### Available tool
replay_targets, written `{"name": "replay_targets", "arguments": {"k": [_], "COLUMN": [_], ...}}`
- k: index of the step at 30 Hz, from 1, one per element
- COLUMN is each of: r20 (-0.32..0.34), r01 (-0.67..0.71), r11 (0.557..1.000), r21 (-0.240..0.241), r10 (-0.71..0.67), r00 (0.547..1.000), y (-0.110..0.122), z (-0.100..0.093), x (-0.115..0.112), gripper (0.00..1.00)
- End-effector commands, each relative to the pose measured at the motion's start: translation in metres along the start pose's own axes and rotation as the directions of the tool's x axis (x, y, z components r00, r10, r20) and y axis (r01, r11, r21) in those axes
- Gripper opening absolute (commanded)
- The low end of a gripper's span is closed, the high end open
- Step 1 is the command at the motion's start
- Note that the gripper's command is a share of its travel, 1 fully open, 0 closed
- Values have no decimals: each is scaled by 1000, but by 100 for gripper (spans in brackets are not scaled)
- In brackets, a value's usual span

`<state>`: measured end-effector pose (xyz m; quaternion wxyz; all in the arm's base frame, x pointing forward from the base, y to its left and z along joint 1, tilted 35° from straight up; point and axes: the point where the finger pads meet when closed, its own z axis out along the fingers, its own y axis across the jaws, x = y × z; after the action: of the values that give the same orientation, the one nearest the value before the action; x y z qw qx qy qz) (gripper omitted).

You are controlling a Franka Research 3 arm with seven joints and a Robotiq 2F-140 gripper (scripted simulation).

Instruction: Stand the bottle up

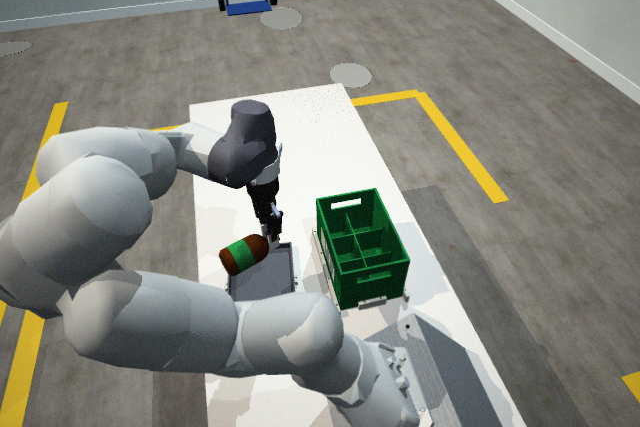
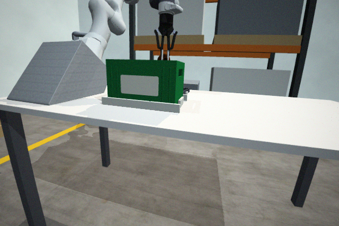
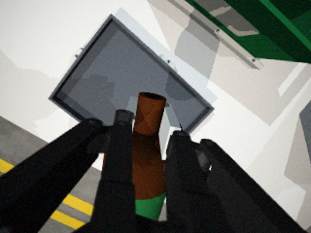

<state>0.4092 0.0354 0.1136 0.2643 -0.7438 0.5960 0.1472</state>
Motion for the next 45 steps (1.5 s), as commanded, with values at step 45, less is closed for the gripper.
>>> {"name": "replay_targets", "arguments": {"k": [45], "r20": [-133], "r01": [-3], "r11": [1000], "r21": [-1], "r10": [3], "r00": [991], "y": [-1], "z": [-2], "x": [-2], "gripper": [0]}}
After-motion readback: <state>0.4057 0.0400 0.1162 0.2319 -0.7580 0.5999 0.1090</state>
